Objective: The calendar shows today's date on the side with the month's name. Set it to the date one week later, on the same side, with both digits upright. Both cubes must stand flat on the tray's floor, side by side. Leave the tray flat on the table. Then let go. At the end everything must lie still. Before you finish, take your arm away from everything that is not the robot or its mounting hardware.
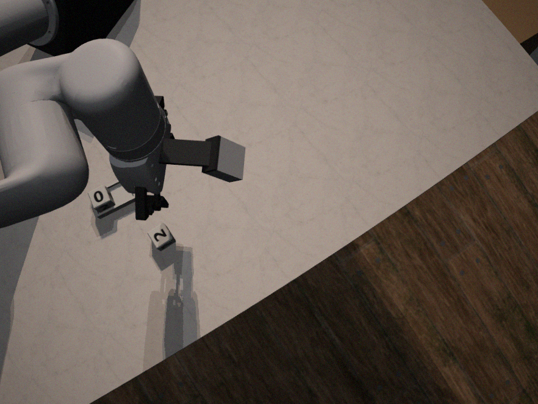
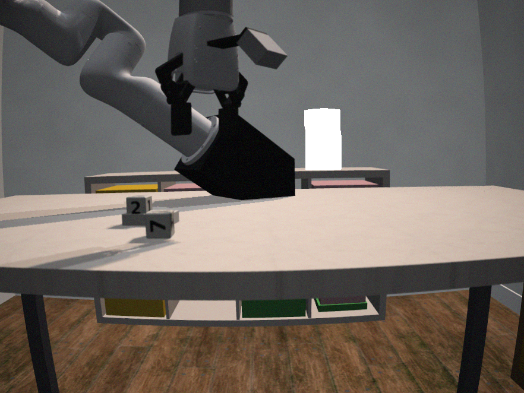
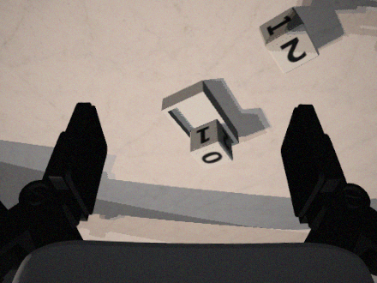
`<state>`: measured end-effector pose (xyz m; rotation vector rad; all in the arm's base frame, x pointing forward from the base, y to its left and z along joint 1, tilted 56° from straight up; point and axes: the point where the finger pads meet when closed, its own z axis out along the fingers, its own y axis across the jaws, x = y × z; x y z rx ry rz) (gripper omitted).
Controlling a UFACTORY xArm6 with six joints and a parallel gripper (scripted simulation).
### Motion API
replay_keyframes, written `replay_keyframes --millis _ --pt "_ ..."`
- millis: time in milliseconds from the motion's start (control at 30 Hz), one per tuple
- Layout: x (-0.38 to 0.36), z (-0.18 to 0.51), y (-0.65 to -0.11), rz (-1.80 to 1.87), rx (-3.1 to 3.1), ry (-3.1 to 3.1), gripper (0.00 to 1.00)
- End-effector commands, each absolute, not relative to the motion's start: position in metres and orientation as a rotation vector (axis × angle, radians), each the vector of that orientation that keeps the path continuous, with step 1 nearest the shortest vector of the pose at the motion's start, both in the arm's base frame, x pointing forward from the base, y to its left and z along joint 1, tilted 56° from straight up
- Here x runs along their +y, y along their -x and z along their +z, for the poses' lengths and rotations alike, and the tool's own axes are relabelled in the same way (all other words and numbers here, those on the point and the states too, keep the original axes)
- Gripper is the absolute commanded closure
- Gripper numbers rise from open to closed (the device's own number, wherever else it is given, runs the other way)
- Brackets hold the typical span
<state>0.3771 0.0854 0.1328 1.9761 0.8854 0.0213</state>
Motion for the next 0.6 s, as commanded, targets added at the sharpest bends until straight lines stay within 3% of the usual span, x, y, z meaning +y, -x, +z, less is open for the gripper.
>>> replay_keyframes --millis 0,567 --pt "0.088 0.132 -0.376 -0.023 0.962 -1.945 0.0" --pt "0.07 0.119 -0.385 -0.042 0.992 -1.93 0.0"
